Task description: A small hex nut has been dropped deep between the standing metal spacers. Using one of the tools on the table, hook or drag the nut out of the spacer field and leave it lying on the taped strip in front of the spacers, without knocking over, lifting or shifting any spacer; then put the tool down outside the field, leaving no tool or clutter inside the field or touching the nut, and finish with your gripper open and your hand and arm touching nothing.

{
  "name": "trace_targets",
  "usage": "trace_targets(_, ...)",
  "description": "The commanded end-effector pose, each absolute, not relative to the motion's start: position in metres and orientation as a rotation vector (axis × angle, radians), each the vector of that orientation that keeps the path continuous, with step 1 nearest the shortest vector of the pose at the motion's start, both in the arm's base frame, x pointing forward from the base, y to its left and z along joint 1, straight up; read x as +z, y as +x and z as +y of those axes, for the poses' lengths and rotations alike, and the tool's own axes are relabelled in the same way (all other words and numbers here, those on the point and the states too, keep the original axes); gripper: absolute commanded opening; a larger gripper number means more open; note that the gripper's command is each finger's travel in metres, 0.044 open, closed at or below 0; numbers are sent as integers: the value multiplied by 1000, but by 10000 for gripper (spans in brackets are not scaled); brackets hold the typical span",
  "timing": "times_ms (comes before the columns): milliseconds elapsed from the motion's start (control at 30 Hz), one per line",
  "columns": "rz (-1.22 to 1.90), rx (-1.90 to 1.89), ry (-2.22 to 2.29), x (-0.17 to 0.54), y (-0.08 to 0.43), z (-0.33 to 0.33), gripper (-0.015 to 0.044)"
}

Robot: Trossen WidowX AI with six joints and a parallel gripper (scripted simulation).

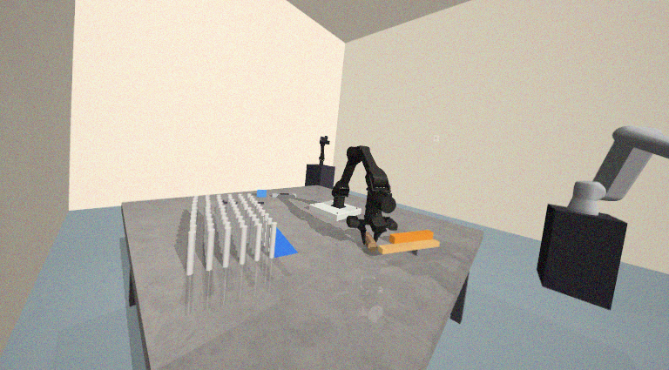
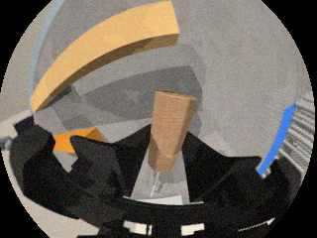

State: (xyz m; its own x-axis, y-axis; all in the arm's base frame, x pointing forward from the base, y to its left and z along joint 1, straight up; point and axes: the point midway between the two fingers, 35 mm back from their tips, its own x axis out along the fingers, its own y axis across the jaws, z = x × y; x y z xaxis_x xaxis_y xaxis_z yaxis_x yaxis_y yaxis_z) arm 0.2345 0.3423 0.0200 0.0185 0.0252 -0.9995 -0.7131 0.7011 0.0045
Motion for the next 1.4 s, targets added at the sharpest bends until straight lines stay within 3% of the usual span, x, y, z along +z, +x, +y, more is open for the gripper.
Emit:
trace_targets(0,1454,632,-600,20,234,343,102)
trace_targets(133,1454,631,-602,43,235,343,0)
trace_targets(567,1447,649,-623,80,234,341,0)
trace_targets(1367,1136,1264,-1256,76,234,341,0)
